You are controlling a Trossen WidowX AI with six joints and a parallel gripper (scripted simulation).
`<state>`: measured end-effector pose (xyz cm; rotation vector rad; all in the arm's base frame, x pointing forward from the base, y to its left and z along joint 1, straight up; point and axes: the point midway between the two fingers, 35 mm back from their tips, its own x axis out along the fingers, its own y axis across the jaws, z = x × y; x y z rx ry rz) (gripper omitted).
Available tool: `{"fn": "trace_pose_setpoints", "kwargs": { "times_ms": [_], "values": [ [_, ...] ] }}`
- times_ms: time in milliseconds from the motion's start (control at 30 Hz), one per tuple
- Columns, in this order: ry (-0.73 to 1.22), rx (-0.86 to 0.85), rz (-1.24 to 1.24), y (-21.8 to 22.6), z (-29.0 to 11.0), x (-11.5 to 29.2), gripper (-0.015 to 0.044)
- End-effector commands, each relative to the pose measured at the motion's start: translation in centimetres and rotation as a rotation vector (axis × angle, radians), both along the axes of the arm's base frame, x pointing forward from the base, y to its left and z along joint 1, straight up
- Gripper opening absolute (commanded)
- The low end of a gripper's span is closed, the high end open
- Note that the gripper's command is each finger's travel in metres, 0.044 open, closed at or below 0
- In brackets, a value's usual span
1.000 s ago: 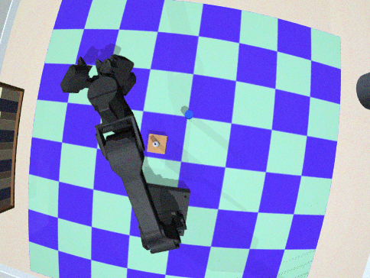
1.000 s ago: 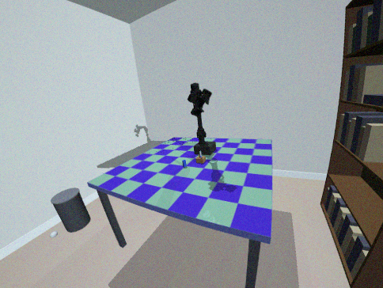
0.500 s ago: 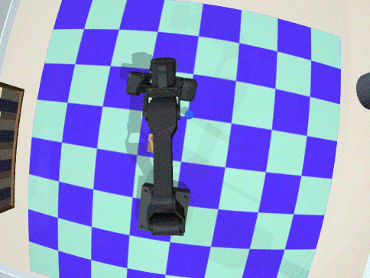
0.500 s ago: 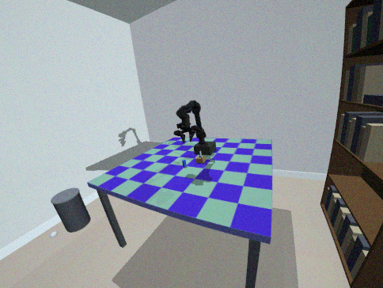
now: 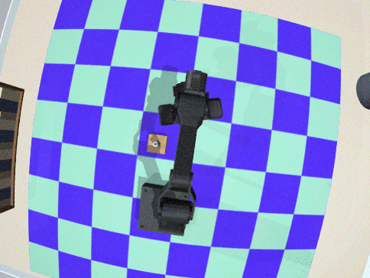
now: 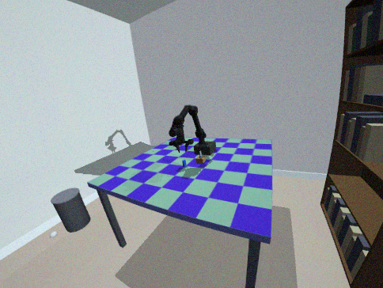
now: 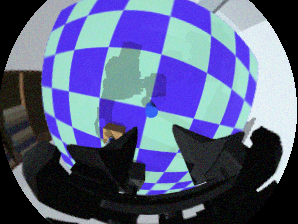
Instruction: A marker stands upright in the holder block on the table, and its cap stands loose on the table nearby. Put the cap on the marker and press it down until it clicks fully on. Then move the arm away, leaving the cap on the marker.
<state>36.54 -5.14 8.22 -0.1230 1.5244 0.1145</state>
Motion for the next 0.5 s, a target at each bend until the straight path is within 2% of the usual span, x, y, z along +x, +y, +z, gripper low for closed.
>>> {"fn": "trace_pose_setpoints", "kwargs": {
  "times_ms": [0,100,467],
  "values": [
    [0.015,-0.005,0.020,0.1,-0.5,0.1,0.0248],
    [0.015,-0.005,0.020,0.1,-3.5,0.2,0.0248],
    [0.015,-0.005,0.020,0.1,-5.3,0.4,0.0248]
  ]
}}
